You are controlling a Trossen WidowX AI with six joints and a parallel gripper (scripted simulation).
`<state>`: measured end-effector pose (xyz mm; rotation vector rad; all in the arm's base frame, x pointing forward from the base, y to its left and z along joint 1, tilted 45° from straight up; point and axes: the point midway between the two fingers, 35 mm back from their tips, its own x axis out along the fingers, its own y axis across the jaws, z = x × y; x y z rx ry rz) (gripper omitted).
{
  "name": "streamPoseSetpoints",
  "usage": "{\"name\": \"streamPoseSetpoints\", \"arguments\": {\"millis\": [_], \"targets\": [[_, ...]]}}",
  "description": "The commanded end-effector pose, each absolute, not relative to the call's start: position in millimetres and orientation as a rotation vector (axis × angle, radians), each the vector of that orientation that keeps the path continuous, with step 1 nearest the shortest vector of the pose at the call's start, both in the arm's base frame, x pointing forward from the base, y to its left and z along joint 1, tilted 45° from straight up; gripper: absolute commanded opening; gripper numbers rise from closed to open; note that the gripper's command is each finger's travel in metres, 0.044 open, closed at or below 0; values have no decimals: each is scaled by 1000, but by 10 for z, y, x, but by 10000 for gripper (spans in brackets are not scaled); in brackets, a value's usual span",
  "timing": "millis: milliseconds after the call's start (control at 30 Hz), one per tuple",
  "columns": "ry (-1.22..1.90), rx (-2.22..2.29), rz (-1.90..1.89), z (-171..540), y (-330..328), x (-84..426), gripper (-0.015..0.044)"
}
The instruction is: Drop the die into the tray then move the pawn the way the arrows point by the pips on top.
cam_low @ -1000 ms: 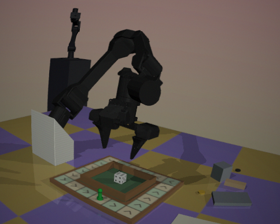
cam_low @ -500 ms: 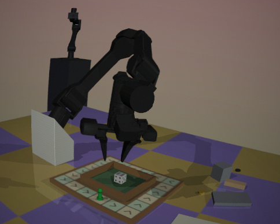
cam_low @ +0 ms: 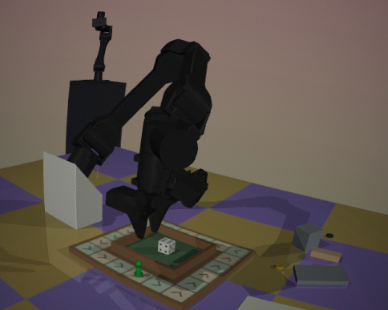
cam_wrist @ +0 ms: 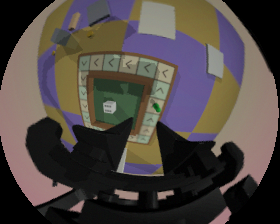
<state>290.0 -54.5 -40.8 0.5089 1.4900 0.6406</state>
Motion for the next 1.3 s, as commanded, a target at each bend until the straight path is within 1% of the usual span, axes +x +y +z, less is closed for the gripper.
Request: {"name": "streamPoseSetpoints", "arguments": {"millis": [0,567,1267], "targets": [[1126,-7,1092,-709,-707,2978,200],[1126,-7,1092,-721,-720,2984,200],[1125,-6,1092,-986,-465,2990,200]]}}
